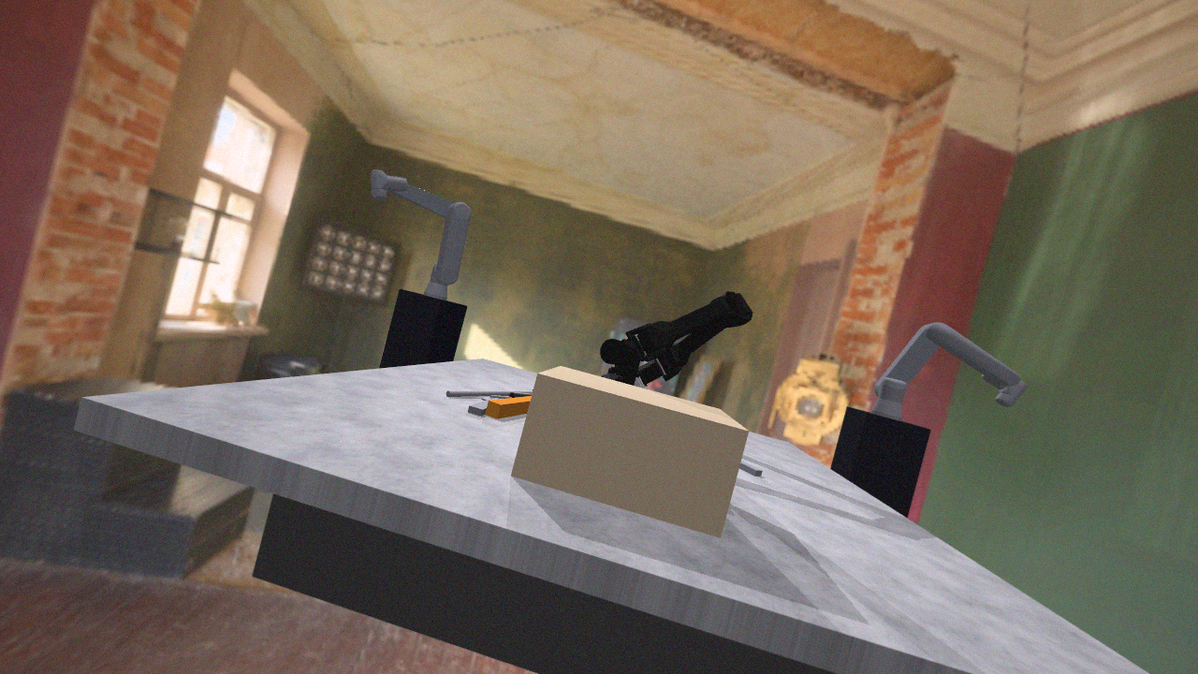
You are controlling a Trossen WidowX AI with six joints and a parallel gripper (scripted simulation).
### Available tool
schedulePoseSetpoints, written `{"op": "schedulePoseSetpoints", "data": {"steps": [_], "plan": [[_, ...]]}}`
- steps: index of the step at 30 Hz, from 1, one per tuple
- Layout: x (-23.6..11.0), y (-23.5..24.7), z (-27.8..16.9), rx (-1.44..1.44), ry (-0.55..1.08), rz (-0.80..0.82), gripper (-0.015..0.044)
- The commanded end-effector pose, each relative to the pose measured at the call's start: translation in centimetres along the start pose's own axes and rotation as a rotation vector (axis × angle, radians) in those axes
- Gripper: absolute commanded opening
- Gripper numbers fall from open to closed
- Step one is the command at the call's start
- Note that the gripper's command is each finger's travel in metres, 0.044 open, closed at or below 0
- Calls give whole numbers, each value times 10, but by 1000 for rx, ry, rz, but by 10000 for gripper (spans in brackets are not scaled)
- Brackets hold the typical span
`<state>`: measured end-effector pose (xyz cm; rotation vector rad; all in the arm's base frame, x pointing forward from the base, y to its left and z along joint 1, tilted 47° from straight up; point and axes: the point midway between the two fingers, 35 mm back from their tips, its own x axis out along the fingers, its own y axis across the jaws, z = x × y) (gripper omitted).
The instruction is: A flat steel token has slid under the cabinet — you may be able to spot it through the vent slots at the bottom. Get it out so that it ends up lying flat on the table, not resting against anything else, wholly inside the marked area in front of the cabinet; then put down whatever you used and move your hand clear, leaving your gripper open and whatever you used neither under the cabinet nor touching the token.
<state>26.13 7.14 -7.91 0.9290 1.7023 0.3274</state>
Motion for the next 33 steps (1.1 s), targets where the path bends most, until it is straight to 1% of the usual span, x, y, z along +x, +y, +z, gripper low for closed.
{"op": "schedulePoseSetpoints", "data": {"steps": [1, 33], "plan": [[-1, 6, -4, -2, -1, 7, 0], [-1, 32, -24, -2, 0, 8, 0]]}}
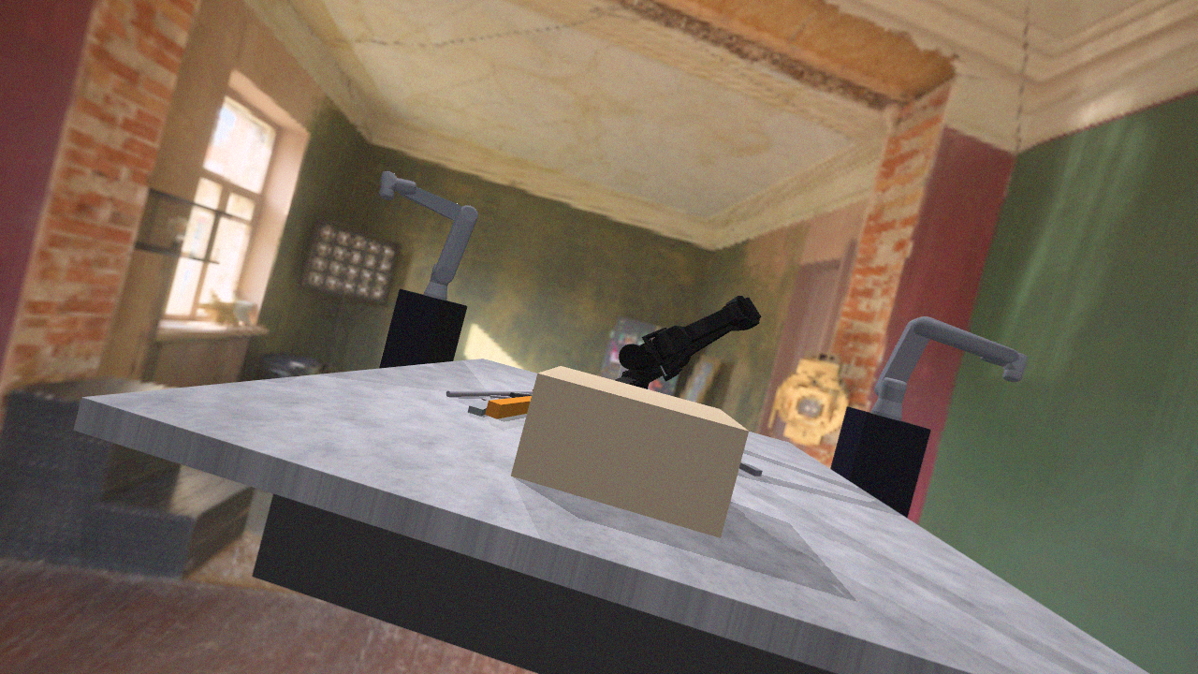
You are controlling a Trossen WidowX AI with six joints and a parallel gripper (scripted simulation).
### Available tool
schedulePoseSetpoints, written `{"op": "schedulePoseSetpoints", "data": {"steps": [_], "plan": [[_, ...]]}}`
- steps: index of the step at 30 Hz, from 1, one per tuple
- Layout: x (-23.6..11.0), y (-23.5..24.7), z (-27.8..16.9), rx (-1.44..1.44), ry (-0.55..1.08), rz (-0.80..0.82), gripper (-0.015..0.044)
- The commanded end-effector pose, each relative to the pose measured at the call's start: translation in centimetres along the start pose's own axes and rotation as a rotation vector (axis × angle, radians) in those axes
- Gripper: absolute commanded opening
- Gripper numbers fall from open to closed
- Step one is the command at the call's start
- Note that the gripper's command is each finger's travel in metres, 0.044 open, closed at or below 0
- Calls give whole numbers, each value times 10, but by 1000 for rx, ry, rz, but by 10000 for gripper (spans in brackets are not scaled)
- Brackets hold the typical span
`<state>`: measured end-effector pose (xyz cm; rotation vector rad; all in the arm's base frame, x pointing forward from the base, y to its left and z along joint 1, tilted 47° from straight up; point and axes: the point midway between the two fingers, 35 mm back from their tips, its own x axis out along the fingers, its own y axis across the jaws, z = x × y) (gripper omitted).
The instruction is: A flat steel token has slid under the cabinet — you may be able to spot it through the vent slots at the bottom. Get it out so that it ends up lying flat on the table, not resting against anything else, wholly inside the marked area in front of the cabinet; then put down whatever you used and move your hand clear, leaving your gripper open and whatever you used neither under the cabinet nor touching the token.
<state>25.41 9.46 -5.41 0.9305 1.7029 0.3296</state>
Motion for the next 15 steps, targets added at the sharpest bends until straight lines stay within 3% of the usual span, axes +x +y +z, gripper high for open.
{"op": "schedulePoseSetpoints", "data": {"steps": [1, 15], "plan": [[-1, 5, -4, -2, -1, 6, 0], [-1, 16, -13, -1, -1, 6, 0]]}}
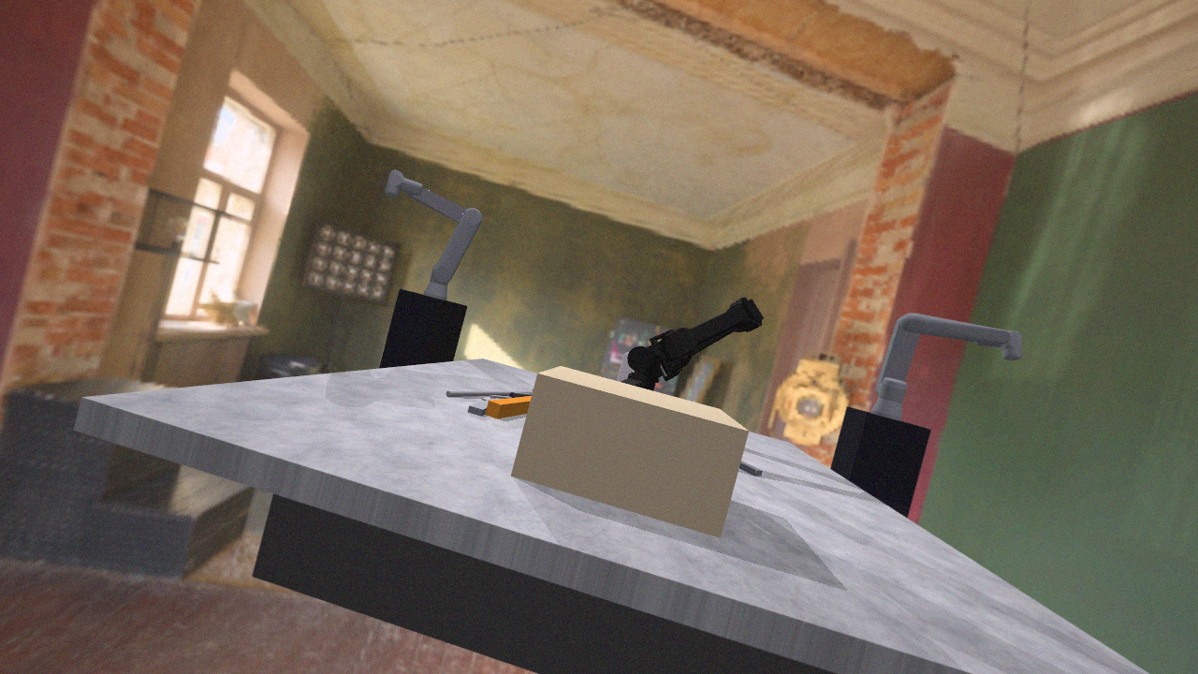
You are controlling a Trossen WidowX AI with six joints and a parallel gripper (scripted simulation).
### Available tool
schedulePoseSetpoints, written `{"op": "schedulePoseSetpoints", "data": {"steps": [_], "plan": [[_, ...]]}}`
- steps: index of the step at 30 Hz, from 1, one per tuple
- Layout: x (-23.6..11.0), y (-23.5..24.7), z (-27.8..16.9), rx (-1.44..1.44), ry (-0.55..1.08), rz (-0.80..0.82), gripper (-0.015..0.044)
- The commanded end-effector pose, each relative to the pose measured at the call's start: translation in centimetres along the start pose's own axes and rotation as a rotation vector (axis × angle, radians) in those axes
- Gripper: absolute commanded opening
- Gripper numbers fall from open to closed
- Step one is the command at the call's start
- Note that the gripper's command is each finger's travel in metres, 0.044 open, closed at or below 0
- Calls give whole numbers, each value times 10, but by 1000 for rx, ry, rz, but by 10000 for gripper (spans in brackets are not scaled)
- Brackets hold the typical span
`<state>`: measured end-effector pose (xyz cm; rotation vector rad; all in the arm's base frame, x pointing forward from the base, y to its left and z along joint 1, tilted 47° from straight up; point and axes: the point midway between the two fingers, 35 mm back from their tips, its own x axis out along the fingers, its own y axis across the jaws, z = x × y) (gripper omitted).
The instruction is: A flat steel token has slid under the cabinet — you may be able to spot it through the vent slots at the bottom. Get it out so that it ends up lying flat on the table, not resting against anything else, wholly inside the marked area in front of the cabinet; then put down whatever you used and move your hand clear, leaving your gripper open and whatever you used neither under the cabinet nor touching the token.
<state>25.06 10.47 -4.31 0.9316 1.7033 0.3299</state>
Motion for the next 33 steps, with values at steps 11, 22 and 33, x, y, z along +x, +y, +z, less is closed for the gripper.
{"op": "schedulePoseSetpoints", "data": {"steps": [11, 22, 33], "plan": [[-1, 13, -11, -2, -1, 6, 0], [-1, 22, -18, -2, -1, 6, 0], [-1, 30, -25, -1, 0, 7, 0]]}}
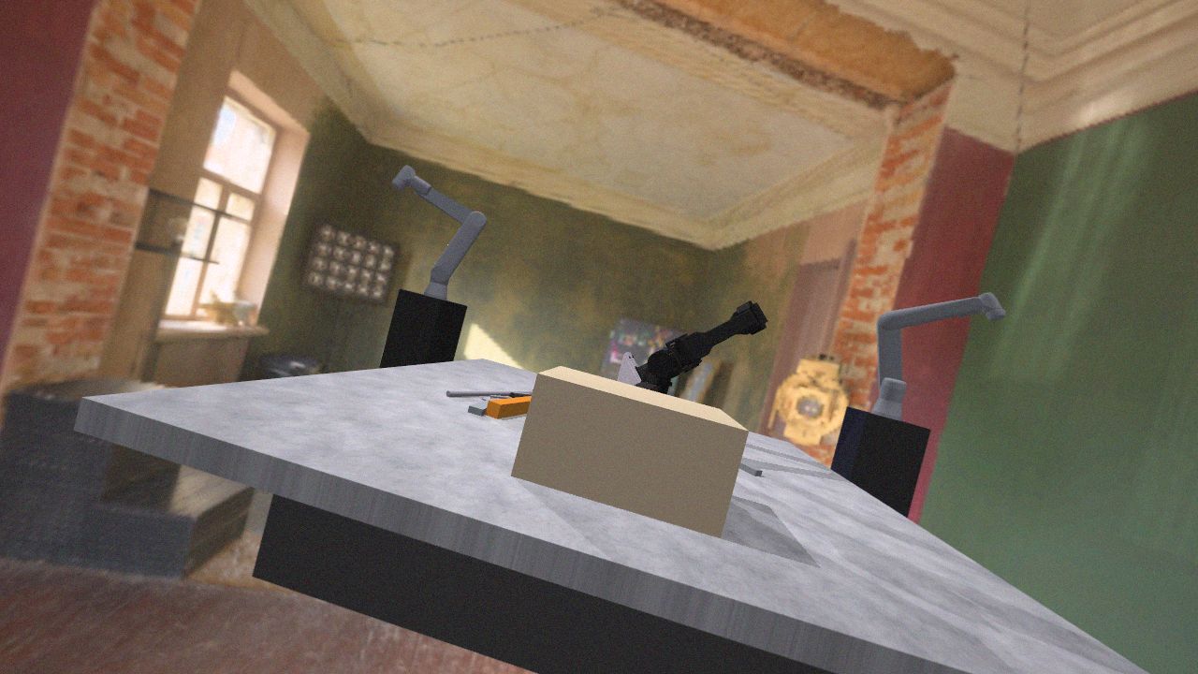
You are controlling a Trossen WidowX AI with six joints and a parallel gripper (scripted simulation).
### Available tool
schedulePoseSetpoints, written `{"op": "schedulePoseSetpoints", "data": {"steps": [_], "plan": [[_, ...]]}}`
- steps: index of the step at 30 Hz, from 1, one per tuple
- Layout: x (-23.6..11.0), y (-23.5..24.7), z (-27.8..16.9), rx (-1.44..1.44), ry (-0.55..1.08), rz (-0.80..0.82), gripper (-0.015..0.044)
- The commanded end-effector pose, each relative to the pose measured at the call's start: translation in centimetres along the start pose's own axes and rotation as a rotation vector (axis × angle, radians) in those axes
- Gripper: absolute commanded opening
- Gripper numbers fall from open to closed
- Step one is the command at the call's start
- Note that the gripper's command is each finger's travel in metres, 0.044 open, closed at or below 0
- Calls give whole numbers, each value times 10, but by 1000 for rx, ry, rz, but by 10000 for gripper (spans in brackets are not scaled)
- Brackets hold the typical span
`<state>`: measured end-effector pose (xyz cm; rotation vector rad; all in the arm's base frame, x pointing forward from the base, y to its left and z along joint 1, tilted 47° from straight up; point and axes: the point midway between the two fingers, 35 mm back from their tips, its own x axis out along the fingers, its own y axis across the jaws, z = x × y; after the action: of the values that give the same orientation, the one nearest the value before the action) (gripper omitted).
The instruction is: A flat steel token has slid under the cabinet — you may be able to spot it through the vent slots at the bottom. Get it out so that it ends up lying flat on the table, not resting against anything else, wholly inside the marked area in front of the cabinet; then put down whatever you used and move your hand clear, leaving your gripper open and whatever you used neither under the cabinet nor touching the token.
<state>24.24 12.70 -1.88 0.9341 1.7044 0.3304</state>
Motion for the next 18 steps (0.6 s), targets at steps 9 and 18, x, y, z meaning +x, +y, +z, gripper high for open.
{"op": "schedulePoseSetpoints", "data": {"steps": [9, 18], "plan": [[-1, 11, -10, -3, -1, 5, 0], [-1, 19, -16, -3, -1, 6, 0]]}}
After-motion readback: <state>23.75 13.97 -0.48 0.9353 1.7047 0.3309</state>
